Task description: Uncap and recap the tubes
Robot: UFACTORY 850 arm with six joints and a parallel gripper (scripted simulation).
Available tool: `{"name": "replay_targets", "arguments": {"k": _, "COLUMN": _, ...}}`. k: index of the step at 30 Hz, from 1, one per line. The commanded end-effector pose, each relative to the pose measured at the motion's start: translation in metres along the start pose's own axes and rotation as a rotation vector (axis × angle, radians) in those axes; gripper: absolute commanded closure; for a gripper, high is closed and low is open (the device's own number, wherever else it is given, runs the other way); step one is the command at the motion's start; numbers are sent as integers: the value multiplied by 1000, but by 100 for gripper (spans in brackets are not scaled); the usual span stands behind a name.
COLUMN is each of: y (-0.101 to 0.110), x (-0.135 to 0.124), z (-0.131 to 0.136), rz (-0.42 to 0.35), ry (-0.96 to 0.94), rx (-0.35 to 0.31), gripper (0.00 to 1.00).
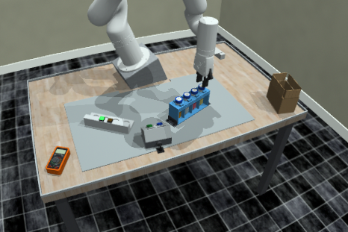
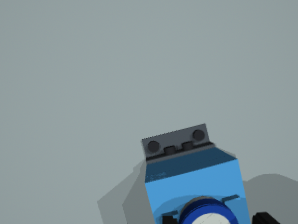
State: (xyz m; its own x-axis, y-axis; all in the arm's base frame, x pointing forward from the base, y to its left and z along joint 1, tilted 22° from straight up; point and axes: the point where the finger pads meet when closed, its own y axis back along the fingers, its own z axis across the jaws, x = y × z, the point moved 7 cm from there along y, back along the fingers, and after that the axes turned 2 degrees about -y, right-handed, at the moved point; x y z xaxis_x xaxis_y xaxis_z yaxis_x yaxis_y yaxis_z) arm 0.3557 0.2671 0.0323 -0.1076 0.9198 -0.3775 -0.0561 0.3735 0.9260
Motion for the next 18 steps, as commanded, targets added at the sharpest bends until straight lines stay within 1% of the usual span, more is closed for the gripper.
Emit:
{"name": "replay_targets", "arguments": {"k": 1, "y": 14, "x": 0, "z": 1, "rz": 1, "ry": 0, "rx": -1, "gripper": 54}}
{"name": "replay_targets", "arguments": {"k": 4, "y": 23, "x": 0, "z": 1, "rz": 1, "ry": 0, "rx": -1, "gripper": 54}}
{"name": "replay_targets", "arguments": {"k": 8, "y": 24, "x": 0, "z": 1, "rz": 1, "ry": 0, "rx": -1, "gripper": 54}}
{"name": "replay_targets", "arguments": {"k": 10, "y": 24, "x": -16, "z": 5, "rz": 1, "ry": 166, "rx": -1, "gripper": 54}}
{"name": "replay_targets", "arguments": {"k": 12, "y": 24, "x": -16, "z": 5, "rz": 1, "ry": 166, "rx": -1, "gripper": 54}}
{"name": "replay_targets", "arguments": {"k": 14, "y": 24, "x": -32, "z": 10, "rz": 1, "ry": 333, "rx": -1, "gripper": 54}}
{"name": "replay_targets", "arguments": {"k": 15, "y": 24, "x": -32, "z": 10, "rz": 1, "ry": 333, "rx": -1, "gripper": 54}}
{"name": "replay_targets", "arguments": {"k": 16, "y": 24, "x": -40, "z": 12, "rz": 1, "ry": 416, "rx": -1, "gripper": 54}}
{"name": "replay_targets", "arguments": {"k": 17, "y": 24, "x": -40, "z": 12, "rz": 1, "ry": 416, "rx": -1, "gripper": 54}}
{"name": "replay_targets", "arguments": {"k": 18, "y": 24, "x": -48, "z": 15, "rz": 1, "ry": 488, "rx": -1, "gripper": 54}}
